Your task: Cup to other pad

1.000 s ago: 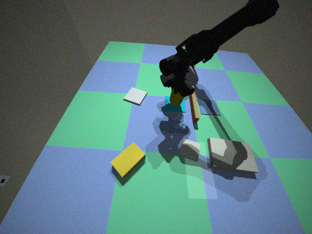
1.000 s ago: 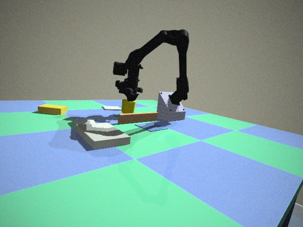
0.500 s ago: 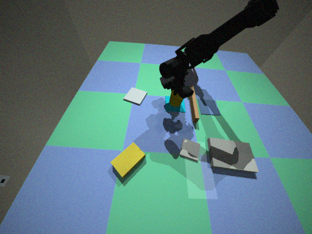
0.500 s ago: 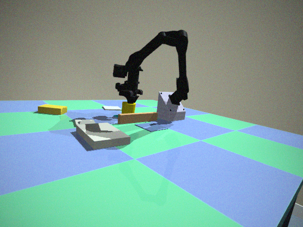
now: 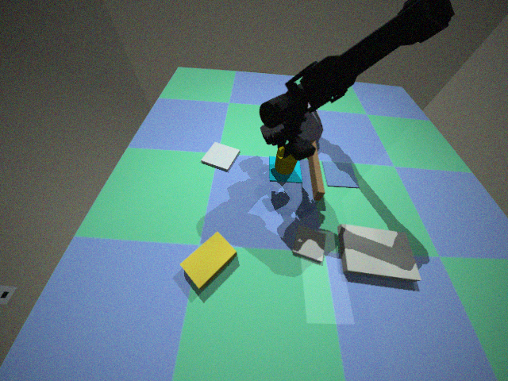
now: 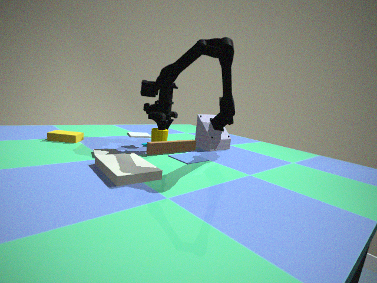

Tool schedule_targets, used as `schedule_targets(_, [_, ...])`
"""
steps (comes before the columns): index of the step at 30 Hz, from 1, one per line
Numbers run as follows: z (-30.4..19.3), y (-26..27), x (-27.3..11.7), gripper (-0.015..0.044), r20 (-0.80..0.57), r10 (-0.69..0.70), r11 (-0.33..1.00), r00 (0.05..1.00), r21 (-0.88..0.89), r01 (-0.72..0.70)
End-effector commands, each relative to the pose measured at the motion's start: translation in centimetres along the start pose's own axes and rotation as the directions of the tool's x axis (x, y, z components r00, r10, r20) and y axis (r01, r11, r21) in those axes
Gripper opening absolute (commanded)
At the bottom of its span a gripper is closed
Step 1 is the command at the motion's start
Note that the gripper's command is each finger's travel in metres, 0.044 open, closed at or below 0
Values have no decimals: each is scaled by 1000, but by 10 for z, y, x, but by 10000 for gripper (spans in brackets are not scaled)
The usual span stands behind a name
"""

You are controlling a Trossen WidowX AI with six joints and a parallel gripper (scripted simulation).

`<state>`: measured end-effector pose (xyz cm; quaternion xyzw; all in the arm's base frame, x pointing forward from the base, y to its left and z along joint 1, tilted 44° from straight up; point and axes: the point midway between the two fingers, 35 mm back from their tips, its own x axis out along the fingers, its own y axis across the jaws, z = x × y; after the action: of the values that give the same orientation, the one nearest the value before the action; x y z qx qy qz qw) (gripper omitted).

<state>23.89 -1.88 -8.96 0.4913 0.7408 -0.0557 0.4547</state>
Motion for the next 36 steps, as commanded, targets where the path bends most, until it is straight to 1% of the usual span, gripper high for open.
schedule_targets(1, [0,0,-1,147,1,0,1000,1000,-1,0])
schedule_targets(27, [-4,-3,-43,147,-4,1,1000,1000,8,-1])
schedule_targets(35, [-10,-5,-49,147,-5,2,1000,1000,10,-2])
schedule_targets(36, [-10,-5,-45,173,-17,2,1000,1000,17,-2])
